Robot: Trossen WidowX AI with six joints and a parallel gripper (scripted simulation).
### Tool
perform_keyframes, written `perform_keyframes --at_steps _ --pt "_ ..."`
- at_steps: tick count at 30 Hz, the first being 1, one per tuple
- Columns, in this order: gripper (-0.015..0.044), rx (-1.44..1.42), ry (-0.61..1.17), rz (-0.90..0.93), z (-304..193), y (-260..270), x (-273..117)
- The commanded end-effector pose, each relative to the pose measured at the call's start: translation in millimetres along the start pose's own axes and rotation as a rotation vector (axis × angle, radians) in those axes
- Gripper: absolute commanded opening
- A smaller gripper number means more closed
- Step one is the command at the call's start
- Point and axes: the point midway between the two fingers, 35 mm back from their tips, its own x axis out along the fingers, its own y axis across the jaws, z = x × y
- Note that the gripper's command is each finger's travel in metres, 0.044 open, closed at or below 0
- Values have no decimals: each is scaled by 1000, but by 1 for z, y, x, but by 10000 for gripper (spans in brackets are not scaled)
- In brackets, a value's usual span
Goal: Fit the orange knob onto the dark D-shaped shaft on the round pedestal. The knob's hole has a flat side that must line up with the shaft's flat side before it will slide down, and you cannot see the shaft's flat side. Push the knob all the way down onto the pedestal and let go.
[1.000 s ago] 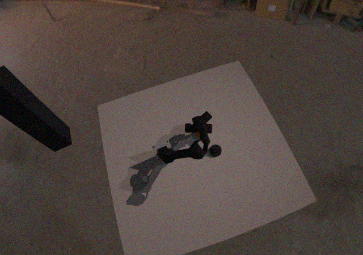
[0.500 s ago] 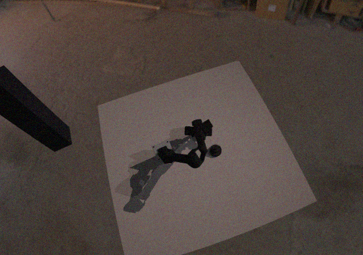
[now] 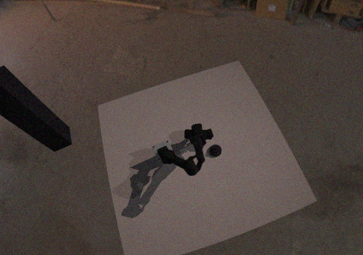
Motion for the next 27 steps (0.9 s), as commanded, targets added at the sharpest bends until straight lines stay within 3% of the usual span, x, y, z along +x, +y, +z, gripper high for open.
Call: perform_keyframes --at_steps 1,27 --pt "179 -7 -64 -1 -3 1 -3" --pt "179 -10 -449 6 -26 2 -15"
